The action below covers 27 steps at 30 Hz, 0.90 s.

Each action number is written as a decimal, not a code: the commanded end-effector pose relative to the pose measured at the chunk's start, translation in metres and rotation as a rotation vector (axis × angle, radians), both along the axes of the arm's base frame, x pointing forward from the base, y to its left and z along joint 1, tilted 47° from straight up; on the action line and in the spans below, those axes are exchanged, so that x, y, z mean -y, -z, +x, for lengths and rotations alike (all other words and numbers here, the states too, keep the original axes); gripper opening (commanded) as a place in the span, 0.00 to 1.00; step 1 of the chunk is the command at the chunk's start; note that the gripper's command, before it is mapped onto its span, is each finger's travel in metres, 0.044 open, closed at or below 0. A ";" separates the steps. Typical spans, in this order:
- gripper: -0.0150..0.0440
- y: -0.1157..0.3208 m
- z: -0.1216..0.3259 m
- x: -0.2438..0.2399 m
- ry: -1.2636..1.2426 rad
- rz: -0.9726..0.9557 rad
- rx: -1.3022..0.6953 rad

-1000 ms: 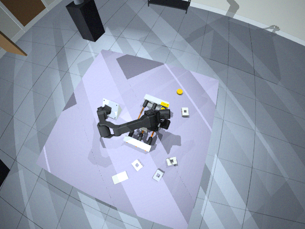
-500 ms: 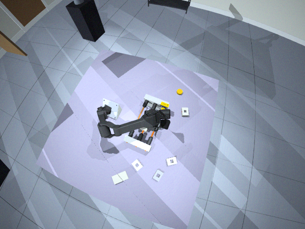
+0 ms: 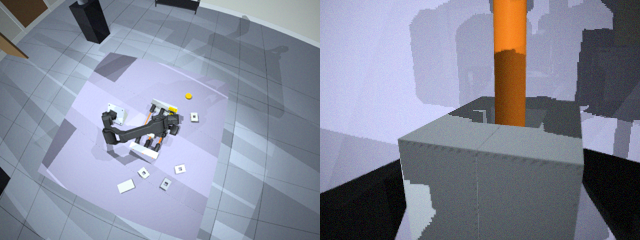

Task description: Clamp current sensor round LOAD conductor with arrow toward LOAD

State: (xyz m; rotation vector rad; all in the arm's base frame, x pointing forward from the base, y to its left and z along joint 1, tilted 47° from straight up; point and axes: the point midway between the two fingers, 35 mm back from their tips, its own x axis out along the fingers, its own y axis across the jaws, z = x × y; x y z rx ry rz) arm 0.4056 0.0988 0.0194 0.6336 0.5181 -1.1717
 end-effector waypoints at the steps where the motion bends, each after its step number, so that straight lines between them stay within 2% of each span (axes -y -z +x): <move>1: 0.84 0.000 0.000 0.000 -0.001 0.000 0.001; 19: 0.64 0.000 0.000 0.000 -0.001 0.000 0.001; 27: 0.28 0.000 0.001 -0.001 -0.002 0.005 0.009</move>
